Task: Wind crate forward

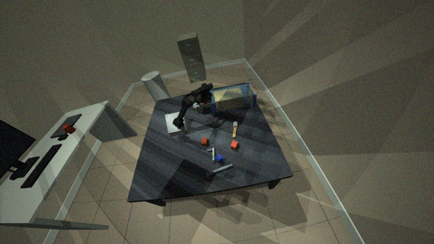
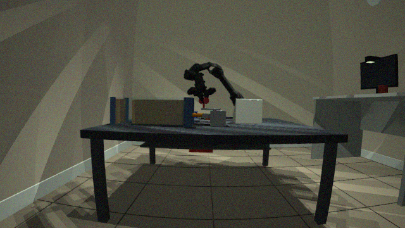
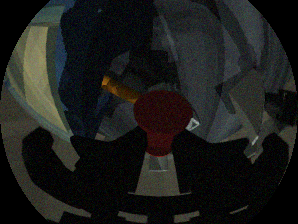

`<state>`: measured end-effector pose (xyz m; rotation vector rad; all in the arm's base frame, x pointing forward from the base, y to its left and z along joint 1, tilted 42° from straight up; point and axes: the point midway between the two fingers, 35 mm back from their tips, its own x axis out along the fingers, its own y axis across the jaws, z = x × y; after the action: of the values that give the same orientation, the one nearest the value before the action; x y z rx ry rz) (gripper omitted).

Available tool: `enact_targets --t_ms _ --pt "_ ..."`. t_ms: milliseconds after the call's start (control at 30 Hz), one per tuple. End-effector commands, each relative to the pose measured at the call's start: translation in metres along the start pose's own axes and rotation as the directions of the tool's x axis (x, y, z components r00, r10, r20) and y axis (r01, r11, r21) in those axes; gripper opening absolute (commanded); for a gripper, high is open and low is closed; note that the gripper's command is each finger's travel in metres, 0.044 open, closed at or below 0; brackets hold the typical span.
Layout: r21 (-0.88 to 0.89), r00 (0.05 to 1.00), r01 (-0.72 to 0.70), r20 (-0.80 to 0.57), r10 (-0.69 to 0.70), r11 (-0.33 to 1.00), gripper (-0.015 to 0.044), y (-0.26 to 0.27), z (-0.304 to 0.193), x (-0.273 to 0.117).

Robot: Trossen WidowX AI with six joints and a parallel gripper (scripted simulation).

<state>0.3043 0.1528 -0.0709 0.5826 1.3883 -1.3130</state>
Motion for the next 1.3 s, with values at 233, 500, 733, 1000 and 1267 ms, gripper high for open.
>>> enact_targets --t_ms 233,500,733,1000,1267 --pt "0.003 0.999 -0.037 -0.010 0.037 0.999 0.0000 0.028 -0.017 0.007" --pt "0.003 0.999 -0.038 -0.010 0.038 0.999 0.0000 0.036 -0.026 0.011" --pt "0.003 0.999 -0.038 -0.011 0.038 0.999 0.0000 0.043 -0.034 0.014" --pt "0.002 0.999 -0.039 -0.012 0.039 0.999 0.0000 0.049 -0.045 0.018" --pt "0.002 0.999 -0.040 -0.013 0.040 0.999 0.0000 0.053 -0.056 0.023"
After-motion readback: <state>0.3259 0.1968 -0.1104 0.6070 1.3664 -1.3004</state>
